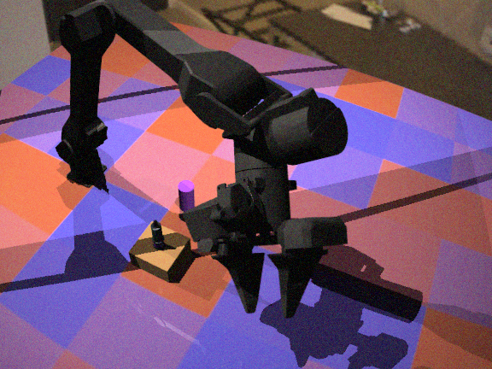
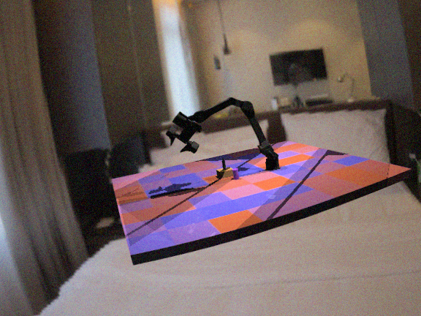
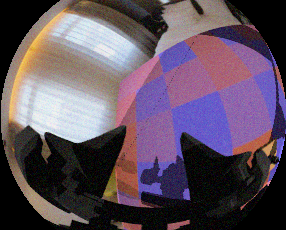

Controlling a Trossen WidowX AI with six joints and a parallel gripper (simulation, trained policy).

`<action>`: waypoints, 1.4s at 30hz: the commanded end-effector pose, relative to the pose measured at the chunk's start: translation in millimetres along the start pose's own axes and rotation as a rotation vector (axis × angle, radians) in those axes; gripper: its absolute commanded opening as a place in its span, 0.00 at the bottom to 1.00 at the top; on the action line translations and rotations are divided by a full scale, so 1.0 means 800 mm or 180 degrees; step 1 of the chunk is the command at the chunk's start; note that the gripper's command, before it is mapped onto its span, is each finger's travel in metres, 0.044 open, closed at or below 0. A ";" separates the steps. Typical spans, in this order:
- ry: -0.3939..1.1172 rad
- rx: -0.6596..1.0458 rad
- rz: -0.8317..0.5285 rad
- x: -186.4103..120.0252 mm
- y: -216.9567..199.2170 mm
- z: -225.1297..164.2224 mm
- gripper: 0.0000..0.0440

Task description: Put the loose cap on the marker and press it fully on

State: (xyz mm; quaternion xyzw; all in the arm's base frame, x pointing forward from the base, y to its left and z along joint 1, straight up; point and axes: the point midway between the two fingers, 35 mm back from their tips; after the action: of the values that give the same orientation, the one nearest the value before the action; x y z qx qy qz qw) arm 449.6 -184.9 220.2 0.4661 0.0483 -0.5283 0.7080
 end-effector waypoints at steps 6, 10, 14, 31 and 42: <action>0.0252 -0.0026 -0.0134 -0.023 -0.011 -0.021 0.70; 0.0358 -0.0051 -0.0214 -0.033 -0.019 -0.030 0.71; 0.0461 -0.0075 -0.0298 -0.043 -0.027 -0.040 0.71; 0.0872 -0.0174 -0.0697 -0.083 -0.068 -0.075 0.73; 0.1116 -0.0237 -0.0991 -0.110 -0.098 -0.094 0.74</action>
State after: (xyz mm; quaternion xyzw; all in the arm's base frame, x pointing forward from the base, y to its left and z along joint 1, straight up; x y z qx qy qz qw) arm 387.2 -77.0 181.1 0.5071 0.2497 -0.5391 0.6244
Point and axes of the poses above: the point midway between the two fingers, 35 mm back from their tips, its own x axis out along the fingers, its own y axis across the jaws, z = x × y, and after that the axes turned 13 degrees about -x, right-handed
